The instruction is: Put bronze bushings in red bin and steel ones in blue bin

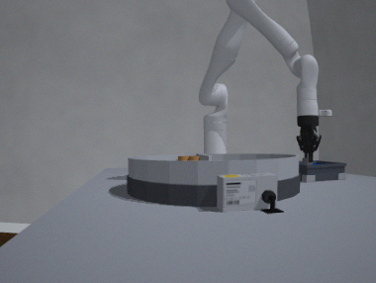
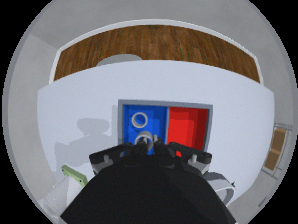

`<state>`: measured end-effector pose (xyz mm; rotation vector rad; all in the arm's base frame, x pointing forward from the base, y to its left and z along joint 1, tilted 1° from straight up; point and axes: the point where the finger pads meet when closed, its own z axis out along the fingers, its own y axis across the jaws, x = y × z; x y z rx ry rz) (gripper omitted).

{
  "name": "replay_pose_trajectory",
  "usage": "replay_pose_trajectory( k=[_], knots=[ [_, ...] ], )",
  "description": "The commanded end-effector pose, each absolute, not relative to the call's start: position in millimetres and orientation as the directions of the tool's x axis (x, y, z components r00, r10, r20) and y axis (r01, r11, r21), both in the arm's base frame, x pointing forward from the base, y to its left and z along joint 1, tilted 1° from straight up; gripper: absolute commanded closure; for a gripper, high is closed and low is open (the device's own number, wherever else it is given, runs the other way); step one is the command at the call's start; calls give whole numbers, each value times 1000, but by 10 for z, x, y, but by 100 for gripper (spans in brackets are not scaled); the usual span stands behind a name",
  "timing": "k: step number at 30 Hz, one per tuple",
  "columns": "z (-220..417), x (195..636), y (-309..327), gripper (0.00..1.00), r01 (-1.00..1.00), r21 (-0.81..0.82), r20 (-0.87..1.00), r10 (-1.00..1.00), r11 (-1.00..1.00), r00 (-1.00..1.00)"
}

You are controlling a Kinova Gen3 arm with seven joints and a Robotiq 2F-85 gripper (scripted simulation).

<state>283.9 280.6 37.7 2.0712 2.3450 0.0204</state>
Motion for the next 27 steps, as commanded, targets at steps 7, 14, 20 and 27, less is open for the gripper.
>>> replay_pose_trajectory(
  k=[7,14,20,27],
  knots=[
    [321,2827,2812,100,992,16,-1,992,126,-126],
    [309,2827,2812,100,992,16,-1,992,126,-126],
    [274,2829,2812,100,992,16,-1,992,126,-126],
    [249,2829,2812,100,992,16,-1,992,126,-126]
  ],
)
